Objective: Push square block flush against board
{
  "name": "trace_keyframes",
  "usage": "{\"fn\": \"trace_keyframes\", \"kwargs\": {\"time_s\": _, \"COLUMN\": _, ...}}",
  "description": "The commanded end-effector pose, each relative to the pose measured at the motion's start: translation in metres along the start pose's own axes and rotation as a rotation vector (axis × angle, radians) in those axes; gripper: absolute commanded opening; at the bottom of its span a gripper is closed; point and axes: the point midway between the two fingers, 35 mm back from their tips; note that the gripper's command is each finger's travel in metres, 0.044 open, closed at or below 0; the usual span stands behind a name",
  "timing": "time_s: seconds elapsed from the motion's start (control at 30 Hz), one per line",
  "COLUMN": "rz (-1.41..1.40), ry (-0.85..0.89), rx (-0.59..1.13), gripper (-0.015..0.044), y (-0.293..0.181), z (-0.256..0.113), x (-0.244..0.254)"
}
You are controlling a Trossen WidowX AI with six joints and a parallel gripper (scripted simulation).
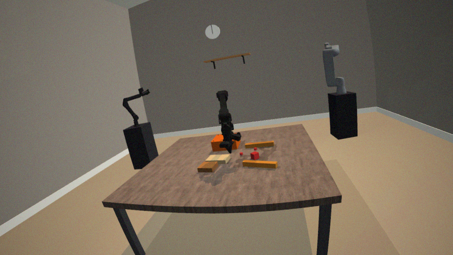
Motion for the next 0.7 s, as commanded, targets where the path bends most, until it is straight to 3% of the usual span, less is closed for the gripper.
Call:
{"fn": "trace_keyframes", "kwargs": {"time_s": 0.0, "rz": -0.014, "ry": 0.012, "rx": -0.001, "gripper": 0.0000, "y": 0.001, "z": 0.039, "x": 0.003}}
{"fn": "trace_keyframes", "kwargs": {"time_s": 0.67, "rz": -0.014, "ry": 0.012, "rx": 0.001, "gripper": 0.0000, "y": -0.016, "z": 0.051, "x": 0.002}}
Point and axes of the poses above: the point midway between the two fingers, 35 mm back from their tips, its own z axis out along the fingers, its own x axis across the jaws, y = z × x, and after that the axes turned 4 degrees about z, right-handed
